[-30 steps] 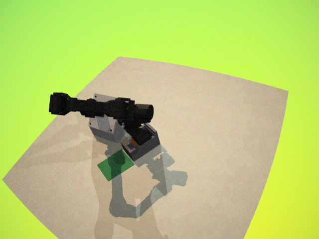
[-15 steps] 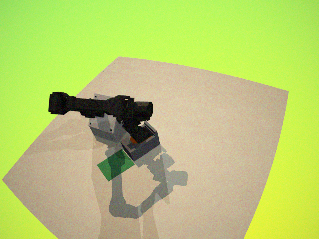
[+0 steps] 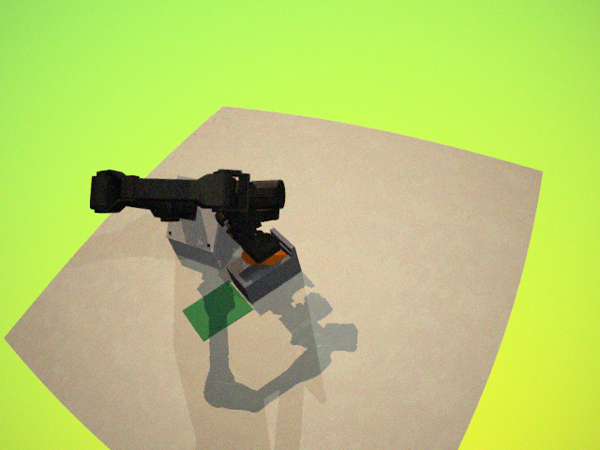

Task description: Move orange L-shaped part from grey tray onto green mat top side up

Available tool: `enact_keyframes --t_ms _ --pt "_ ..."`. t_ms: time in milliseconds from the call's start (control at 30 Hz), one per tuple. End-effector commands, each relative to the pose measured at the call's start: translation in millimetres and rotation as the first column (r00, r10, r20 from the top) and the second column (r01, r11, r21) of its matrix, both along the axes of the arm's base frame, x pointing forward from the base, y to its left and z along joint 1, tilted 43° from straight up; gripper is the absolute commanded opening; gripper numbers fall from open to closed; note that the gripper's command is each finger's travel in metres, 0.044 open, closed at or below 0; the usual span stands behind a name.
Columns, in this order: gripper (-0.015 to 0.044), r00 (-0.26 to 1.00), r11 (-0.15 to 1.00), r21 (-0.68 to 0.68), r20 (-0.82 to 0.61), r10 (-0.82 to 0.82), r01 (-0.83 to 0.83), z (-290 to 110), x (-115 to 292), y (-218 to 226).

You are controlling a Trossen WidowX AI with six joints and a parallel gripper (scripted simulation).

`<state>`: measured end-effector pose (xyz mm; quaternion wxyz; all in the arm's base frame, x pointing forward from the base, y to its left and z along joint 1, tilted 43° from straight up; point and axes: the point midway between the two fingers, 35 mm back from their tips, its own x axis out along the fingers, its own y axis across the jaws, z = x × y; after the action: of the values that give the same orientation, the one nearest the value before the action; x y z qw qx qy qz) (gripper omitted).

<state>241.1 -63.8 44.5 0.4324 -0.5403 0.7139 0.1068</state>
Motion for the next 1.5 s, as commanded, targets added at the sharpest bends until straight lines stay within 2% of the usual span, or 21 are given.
enact_keyframes --t_ms 0,933,1467 --pt "0.0000 1.000 1.000 0.006 0.009 -0.002 0.002 5 2 5" --pt "0.0000 1.000 1.000 0.008 0.008 -0.002 0.002 36 4 34" --pt "0.0000 1.000 1.000 0.007 0.007 -0.002 0.002 49 -7 22"
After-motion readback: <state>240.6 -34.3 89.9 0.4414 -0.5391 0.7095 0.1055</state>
